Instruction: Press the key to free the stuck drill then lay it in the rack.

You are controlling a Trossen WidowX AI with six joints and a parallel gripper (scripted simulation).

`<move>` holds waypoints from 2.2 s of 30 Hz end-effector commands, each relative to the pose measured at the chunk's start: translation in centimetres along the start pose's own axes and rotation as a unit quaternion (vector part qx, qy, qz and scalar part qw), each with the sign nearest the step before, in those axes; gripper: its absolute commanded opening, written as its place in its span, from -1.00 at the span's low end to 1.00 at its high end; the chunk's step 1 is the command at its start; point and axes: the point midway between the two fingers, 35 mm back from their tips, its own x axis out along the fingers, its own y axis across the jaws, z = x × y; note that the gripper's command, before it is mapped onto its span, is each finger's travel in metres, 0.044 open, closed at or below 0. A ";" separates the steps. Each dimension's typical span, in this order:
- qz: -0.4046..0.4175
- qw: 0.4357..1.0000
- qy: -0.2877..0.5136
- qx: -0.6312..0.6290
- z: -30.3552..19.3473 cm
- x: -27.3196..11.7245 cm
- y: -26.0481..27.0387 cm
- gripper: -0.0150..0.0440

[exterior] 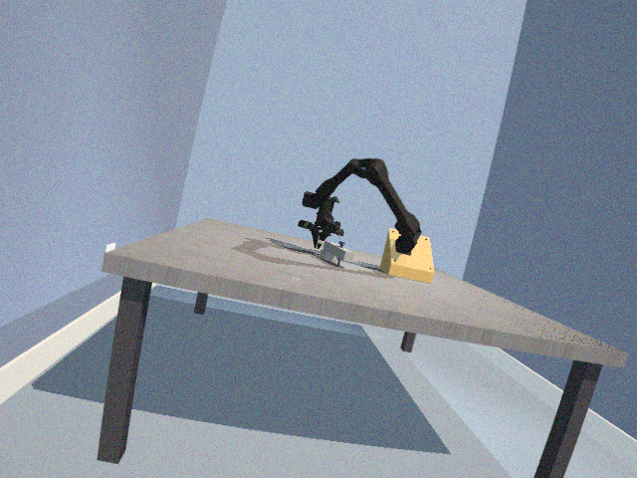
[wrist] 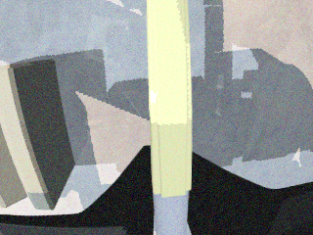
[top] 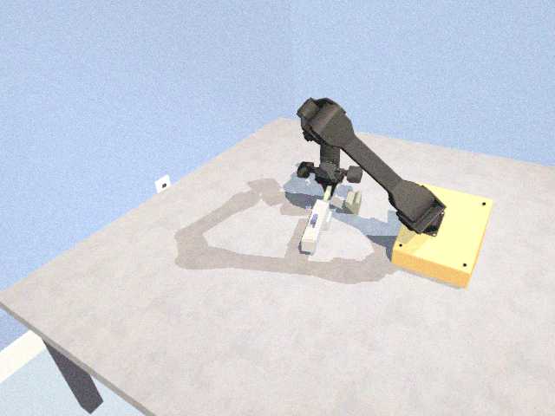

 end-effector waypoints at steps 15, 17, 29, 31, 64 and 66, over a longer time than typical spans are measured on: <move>0.001 1.000 0.002 -0.002 -2.3 -0.2 0.0 -0.49; 0.001 1.000 0.002 -0.002 -2.1 -0.4 0.0 -0.49; 0.001 1.000 0.002 -0.002 -2.0 -1.1 0.1 -0.49; 0.001 1.000 0.002 -0.002 -2.0 -1.2 0.1 -0.49; 0.002 1.000 0.003 -0.002 -1.8 -3.0 0.2 -0.49; 0.002 1.000 0.003 -0.002 -1.8 -3.1 0.2 -0.49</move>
